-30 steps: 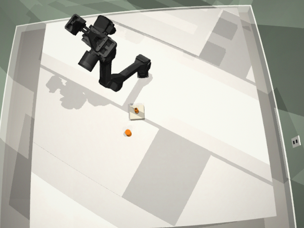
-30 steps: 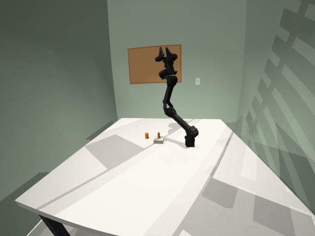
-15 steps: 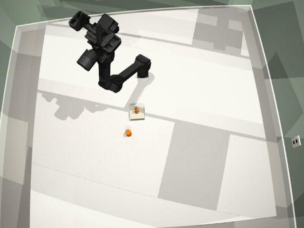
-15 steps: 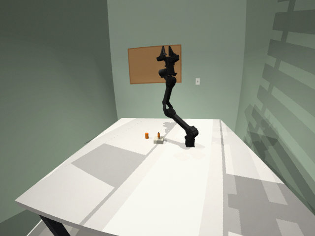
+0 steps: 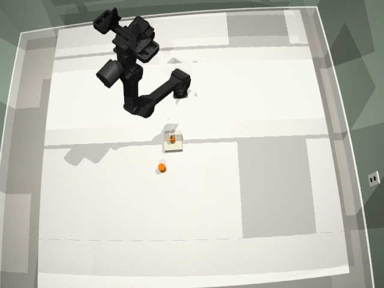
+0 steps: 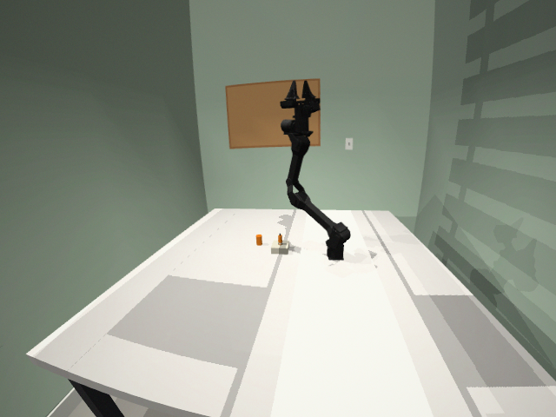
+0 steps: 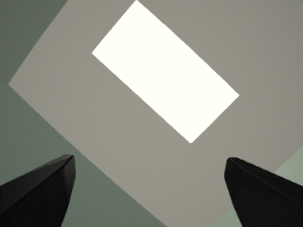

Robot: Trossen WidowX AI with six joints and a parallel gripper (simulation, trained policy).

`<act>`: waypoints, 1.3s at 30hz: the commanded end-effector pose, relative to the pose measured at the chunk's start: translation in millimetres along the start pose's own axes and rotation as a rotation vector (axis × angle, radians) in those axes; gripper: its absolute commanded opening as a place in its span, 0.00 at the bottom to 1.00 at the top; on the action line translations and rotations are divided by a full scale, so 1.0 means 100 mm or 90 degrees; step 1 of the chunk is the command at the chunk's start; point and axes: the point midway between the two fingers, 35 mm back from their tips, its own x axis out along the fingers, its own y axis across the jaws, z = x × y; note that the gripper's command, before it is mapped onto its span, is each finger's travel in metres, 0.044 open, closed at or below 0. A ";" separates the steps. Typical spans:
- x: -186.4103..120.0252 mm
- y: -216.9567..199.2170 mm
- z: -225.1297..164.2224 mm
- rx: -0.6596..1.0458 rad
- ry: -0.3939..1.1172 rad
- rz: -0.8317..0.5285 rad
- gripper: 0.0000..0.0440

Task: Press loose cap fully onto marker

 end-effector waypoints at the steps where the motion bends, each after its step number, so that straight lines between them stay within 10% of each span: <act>1: -0.02 0.01 0.06 -0.001 -0.026 0.005 0.73; 39: -0.32 0.09 1.00 -0.088 -0.323 0.040 0.74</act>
